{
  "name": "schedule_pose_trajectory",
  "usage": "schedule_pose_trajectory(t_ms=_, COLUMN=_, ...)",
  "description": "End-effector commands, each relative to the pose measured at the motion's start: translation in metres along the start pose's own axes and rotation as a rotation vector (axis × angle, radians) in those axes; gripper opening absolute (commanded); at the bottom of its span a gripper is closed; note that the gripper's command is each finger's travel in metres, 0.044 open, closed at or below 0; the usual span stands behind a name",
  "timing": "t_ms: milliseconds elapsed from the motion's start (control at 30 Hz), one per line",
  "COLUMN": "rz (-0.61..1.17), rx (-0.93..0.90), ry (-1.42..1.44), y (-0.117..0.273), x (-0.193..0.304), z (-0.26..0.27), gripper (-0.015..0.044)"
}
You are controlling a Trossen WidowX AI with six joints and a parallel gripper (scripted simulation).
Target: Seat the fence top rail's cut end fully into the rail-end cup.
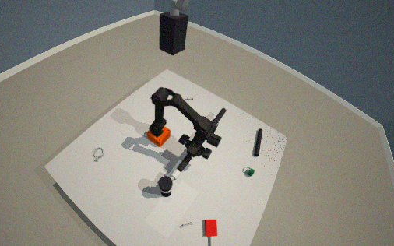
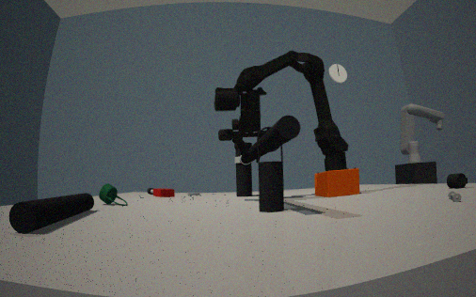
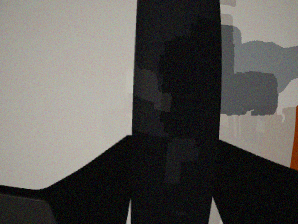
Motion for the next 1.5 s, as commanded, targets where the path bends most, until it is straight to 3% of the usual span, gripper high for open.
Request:
schedule_pose_trajectory(t_ms=0, rz=-0.008, rx=-0.01, ry=-0.006, y=0.003, x=-0.005, z=0.002, gripper=0.0)
schedule_pose_trajectory(t_ms=1467, rz=-0.002, rx=0.0, ry=-0.001, y=-0.006, x=-0.021, z=0.001, gripper=0.0)
Point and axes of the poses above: the point midway between the two fingers, 35 mm back from their tips, its own y axis back along the fingers, its own z axis across the jaws, x = y × z, the point moved 5 cm from there along y, back along the fingers, and after that the axes turned 6 degrees about -y, right-handed, at the moved point
